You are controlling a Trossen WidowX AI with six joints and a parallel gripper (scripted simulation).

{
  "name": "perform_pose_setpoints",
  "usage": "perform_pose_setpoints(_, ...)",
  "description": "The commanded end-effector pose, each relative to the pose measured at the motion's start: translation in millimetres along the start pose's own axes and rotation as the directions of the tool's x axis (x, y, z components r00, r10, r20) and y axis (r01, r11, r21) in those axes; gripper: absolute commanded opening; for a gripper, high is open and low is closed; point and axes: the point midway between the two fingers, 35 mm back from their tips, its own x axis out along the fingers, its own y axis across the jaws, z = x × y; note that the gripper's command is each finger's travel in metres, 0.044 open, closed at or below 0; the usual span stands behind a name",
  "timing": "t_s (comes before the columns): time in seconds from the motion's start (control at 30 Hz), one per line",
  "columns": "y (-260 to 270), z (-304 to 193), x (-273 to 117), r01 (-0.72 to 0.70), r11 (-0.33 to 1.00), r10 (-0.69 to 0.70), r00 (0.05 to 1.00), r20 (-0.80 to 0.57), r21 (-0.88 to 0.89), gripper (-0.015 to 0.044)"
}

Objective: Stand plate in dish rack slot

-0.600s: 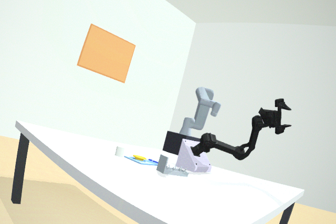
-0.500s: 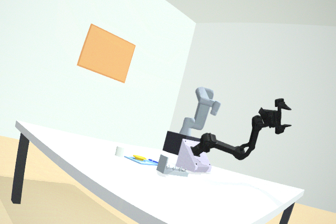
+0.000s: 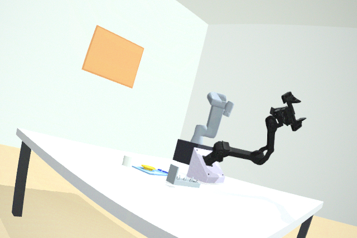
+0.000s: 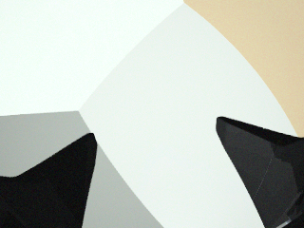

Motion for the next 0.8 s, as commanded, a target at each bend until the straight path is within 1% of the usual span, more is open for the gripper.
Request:
perform_pose_setpoints(0.0,27.2,13.5,6.8,-0.064,0.991,0.059,0.997,0.041,0.118,0.0400)
perform_pose_setpoints(0.4,92.1,57.9,11.4,-0.212,0.940,0.185,0.975,0.123,0.267,0.0400)
perform_pose_setpoints(0.77,145.9,100.8,4.4,-0.383,0.812,0.304,0.922,0.241,0.441,0.0400)
